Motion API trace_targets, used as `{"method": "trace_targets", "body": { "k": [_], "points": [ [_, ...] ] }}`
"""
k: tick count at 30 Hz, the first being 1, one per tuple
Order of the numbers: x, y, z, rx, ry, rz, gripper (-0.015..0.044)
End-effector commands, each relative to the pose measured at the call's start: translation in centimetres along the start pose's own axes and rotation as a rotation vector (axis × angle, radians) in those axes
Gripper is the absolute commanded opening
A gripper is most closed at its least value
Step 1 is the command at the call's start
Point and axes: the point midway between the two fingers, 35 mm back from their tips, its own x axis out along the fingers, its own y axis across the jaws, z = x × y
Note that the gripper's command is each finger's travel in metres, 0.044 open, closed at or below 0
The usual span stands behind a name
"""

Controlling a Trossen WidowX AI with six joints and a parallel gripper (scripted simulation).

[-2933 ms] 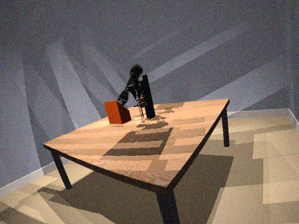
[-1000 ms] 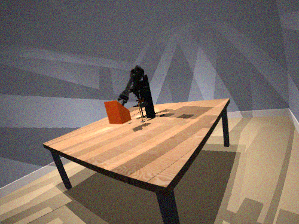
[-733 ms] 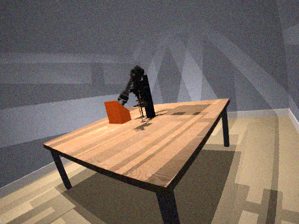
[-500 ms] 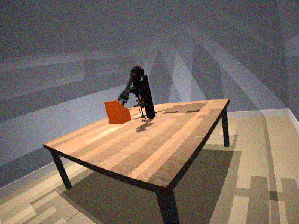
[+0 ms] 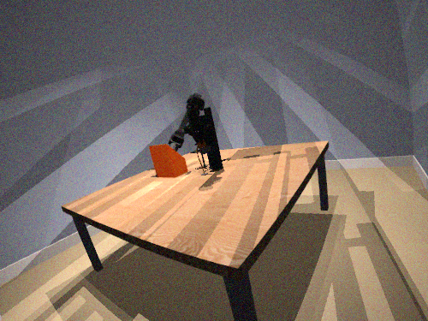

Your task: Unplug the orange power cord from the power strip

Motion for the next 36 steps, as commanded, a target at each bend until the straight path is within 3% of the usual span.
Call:
{"method": "trace_targets", "body": {
  "k": [1,11,23,28,31,36],
  "points": [
    [-0.8,0.0,2.4,0.012,-0.046,0.01,0.0],
    [-1.0,-0.3,4.0,0.013,-0.046,0.01,0.0],
    [-0.8,-0.2,3.5,0.014,-0.042,0.009,0.0315],
    [-1.6,-0.1,6.3,0.014,-0.045,0.01,0.044],
    [-2.3,-0.3,9.2,0.013,-0.046,0.01,0.044],
    [-2.4,-0.4,9.4,0.013,-0.046,0.01,0.044]
  ]
}}
